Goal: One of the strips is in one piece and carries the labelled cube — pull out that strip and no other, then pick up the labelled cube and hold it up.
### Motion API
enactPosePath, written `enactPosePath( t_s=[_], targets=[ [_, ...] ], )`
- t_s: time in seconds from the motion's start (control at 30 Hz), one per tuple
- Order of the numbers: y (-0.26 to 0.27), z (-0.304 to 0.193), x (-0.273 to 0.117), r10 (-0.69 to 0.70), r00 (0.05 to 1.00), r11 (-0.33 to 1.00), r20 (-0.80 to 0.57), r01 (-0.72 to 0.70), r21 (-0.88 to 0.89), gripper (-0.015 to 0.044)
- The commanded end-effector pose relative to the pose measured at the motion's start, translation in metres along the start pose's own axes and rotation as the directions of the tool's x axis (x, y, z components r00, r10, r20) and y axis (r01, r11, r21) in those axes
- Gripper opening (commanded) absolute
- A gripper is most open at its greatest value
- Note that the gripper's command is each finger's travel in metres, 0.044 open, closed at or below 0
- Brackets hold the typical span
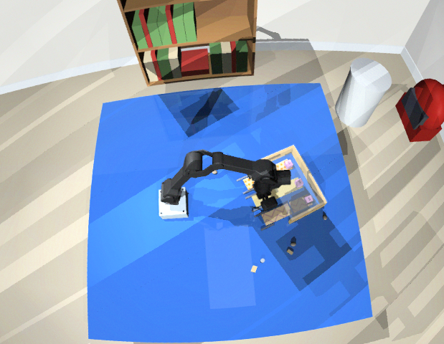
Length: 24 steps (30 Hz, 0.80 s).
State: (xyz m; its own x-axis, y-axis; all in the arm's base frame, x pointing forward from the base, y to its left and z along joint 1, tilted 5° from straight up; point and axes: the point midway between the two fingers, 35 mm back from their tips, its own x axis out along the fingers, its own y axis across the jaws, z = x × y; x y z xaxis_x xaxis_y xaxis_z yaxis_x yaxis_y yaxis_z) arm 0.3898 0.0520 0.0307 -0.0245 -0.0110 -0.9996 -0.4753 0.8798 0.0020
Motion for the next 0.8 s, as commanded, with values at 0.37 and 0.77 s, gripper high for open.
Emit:
enactPosePath(
  t_s=[0.37,0.77],
  targets=[
    [-0.002,0.004,0.017,0.009,1.000,1.000,-0.014,-0.009,-0.014,0.0000],
    [-0.001,0.004,0.037,0.009,1.000,1.000,-0.014,-0.009,-0.014,0.0000]
  ],
)
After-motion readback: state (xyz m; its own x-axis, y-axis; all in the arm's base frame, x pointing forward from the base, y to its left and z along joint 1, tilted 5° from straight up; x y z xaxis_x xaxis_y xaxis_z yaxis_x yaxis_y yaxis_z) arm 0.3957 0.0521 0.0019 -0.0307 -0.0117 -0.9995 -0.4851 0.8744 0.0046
